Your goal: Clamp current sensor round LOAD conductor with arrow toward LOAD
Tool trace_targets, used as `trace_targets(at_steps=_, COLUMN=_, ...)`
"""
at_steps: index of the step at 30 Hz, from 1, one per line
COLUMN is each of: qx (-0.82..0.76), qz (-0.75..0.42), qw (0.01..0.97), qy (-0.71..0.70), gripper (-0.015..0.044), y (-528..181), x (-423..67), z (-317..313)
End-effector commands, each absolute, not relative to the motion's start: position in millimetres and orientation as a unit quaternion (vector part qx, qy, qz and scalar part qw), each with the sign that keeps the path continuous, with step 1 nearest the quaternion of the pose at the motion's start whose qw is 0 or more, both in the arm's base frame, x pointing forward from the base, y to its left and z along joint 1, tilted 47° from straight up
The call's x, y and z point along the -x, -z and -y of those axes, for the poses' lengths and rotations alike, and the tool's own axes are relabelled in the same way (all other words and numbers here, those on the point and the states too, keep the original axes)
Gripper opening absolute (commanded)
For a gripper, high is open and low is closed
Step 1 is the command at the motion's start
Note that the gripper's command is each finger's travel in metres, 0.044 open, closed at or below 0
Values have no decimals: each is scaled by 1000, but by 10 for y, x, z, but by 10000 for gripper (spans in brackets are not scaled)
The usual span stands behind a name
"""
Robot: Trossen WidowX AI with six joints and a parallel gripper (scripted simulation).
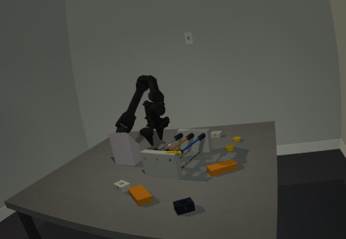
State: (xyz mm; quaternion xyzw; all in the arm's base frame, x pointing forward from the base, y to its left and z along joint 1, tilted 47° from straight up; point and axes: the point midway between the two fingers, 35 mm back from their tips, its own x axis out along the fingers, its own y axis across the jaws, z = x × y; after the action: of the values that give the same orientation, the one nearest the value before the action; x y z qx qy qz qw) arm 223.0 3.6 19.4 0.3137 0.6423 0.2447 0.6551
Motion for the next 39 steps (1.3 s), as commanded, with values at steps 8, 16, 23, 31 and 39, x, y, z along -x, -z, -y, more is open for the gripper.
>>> trace_targets(at_steps=8, qx=-309, qz=-644, qw=654, qy=-248, gripper=440, y=-128, x=-2195, z=-132)
trace_targets(at_steps=16, qx=-309, qz=-644, qw=654, qy=-247, gripper=440, y=-35, x=-2209, z=-224)
trace_targets(at_steps=23, qx=-309, qz=-644, qw=654, qy=-248, gripper=440, y=45, x=-2215, z=-310)
trace_targets(at_steps=31, qx=-310, qz=-644, qw=654, qy=-248, gripper=440, y=131, x=-2213, z=-410)
trace_targets(at_steps=39, qx=-311, qz=-643, qw=653, qy=-250, gripper=440, y=203, x=-2205, z=-503)
